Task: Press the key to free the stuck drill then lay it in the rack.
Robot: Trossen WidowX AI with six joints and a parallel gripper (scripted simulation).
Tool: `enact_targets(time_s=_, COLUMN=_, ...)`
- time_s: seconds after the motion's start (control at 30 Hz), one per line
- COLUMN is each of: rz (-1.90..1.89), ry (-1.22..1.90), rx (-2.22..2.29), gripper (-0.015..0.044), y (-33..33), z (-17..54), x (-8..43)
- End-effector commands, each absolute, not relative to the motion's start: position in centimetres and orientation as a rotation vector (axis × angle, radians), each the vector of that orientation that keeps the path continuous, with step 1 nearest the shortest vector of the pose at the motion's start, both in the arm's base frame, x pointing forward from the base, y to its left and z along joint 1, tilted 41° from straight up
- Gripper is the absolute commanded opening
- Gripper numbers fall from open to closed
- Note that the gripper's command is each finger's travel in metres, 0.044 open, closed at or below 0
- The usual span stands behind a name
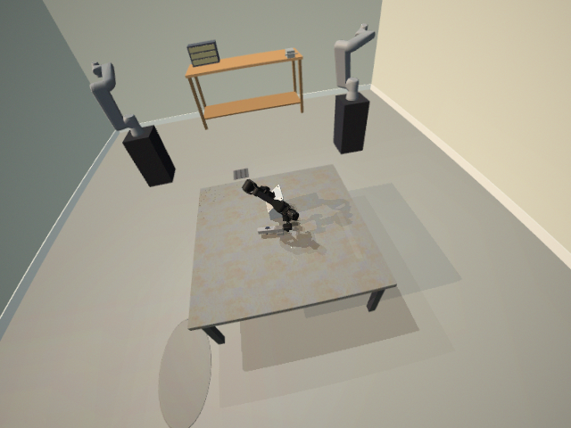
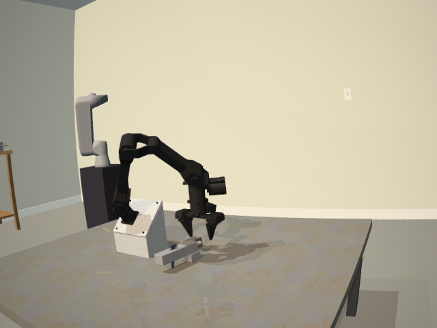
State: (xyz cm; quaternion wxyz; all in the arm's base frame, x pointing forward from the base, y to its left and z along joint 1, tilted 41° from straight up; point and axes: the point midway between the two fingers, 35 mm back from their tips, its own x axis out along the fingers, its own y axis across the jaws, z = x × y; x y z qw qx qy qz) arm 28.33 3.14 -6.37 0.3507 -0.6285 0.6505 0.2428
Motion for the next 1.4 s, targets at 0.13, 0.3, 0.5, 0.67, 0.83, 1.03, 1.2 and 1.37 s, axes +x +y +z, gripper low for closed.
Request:
enact_targets(time_s=0.13, rz=0.643, ry=1.688, rx=-1.627, gripper=0.0440, y=2.4, z=-7.1, x=28.2)
enact_targets(time_s=0.3, rz=0.643, ry=1.688, rx=-1.627, gripper=0.0440, y=1.7, z=-7.5, x=28.2)
enact_targets(time_s=0.5, rz=0.642, ry=1.688, rx=-1.628, gripper=0.0440, y=0.9, z=-8.1, x=28.2)
enact_targets(time_s=0.67, rz=0.642, ry=1.688, rx=-1.628, gripper=0.0440, y=0.2, z=-8.5, x=28.2)
enact_targets(time_s=0.83, rz=0.641, ry=1.689, rx=-1.629, gripper=0.0440, y=-0.5, z=-9.0, x=28.1)
enact_targets(time_s=1.03, rz=0.640, ry=1.690, rx=-1.630, gripper=0.0440, y=-1.2, z=-9.4, x=28.0)
enact_targets(time_s=1.2, rz=0.634, ry=1.683, rx=-1.618, gripper=0.0414, y=-1.0, z=-9.3, x=28.3)
enact_targets(time_s=1.37, rz=0.634, ry=1.683, rx=-1.618, gripper=0.0282, y=-1.0, z=-9.3, x=28.3)
